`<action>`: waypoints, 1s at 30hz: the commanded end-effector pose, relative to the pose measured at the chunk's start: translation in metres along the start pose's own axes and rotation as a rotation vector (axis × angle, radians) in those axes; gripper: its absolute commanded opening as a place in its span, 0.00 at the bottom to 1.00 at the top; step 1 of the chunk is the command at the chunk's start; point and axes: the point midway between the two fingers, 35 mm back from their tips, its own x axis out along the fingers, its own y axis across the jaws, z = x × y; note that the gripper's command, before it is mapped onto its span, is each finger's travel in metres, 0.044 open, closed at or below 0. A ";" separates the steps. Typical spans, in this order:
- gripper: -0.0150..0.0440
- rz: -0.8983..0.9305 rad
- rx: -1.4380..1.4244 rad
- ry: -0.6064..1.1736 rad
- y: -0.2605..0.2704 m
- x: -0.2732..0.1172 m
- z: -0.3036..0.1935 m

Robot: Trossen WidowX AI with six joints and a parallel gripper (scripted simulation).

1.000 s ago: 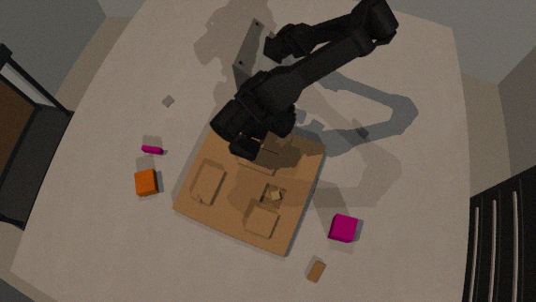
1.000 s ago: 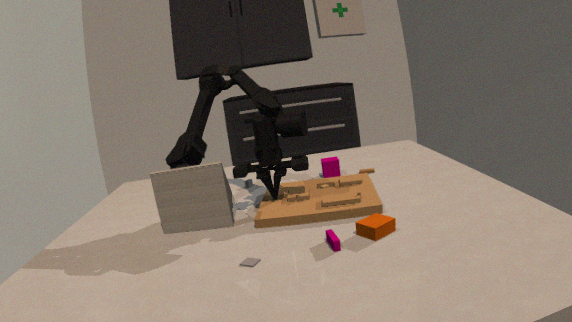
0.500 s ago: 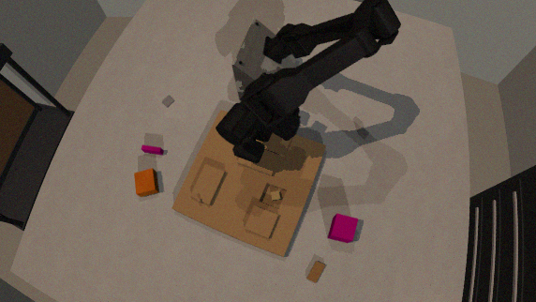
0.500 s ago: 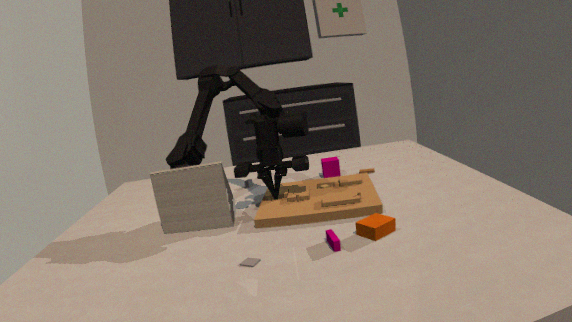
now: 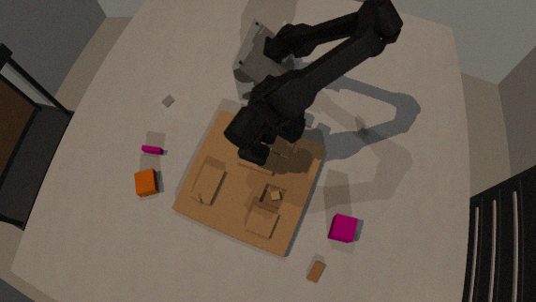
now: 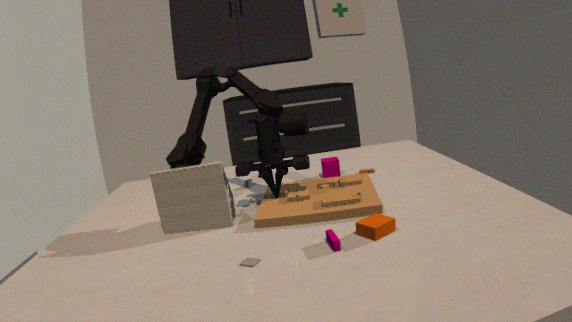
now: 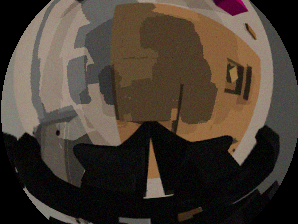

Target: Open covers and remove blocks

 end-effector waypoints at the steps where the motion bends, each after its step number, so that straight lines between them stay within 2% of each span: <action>1: 0.25 -0.007 -0.001 -0.005 -0.002 -0.001 0.006; 30: 0.25 -0.007 -0.001 -0.007 -0.002 -0.001 0.034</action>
